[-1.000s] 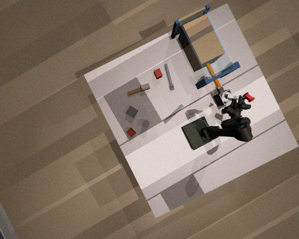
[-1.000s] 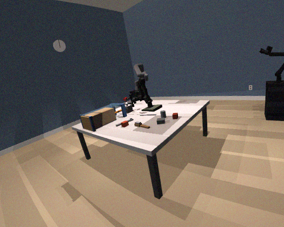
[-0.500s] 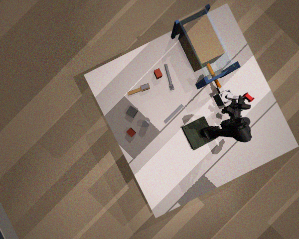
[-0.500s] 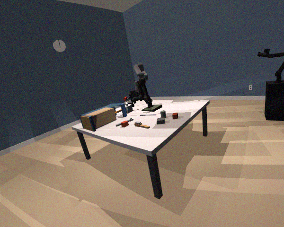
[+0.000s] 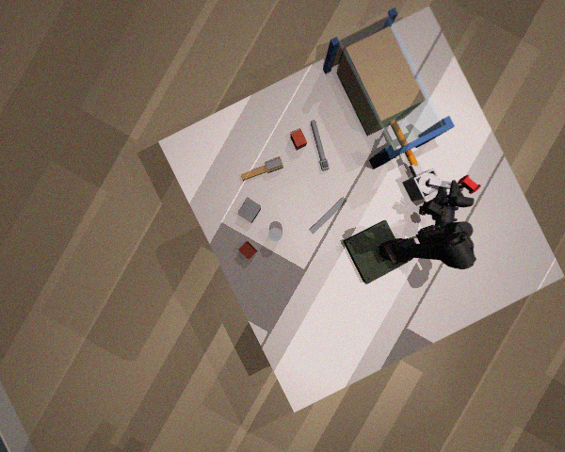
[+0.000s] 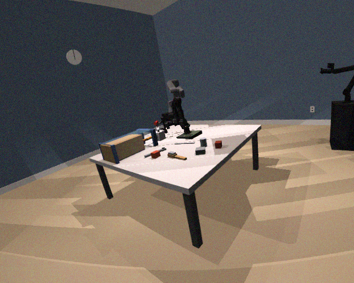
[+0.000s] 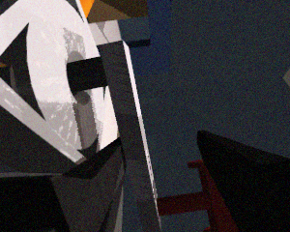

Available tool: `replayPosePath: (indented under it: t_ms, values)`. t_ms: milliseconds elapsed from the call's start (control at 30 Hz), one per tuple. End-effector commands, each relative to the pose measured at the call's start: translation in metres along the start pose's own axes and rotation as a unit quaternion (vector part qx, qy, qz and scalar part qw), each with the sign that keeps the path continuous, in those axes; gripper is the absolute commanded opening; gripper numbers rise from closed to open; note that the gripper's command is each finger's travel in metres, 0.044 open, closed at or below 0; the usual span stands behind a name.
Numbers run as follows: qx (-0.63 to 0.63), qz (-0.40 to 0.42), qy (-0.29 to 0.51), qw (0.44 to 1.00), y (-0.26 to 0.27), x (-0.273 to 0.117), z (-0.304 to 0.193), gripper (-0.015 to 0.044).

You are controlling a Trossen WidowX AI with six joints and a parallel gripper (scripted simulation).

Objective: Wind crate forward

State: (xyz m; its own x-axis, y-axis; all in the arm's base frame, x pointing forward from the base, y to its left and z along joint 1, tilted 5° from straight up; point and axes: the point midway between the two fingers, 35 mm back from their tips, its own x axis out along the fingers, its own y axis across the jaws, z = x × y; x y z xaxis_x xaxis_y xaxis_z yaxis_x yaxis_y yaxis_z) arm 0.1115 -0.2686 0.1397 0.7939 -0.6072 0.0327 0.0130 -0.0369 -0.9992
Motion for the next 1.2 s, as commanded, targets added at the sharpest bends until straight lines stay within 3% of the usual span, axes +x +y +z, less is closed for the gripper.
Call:
replayPosePath:
  t_ms: [0,467,733,933,1167]
  values:
    - [-0.006,-0.003,-0.004,1.0,-0.002,0.0,0.002,0.024]
    - [-0.001,0.008,0.001,1.0,0.002,-0.004,-0.002,0.024]
    - [0.012,0.064,0.005,0.998,0.019,-0.06,-0.014,0.024]
    - [0.039,0.025,0.021,0.999,0.008,-0.104,-0.001,0.024]
    - [0.041,0.016,0.025,0.999,0.005,-0.108,0.001,0.024]
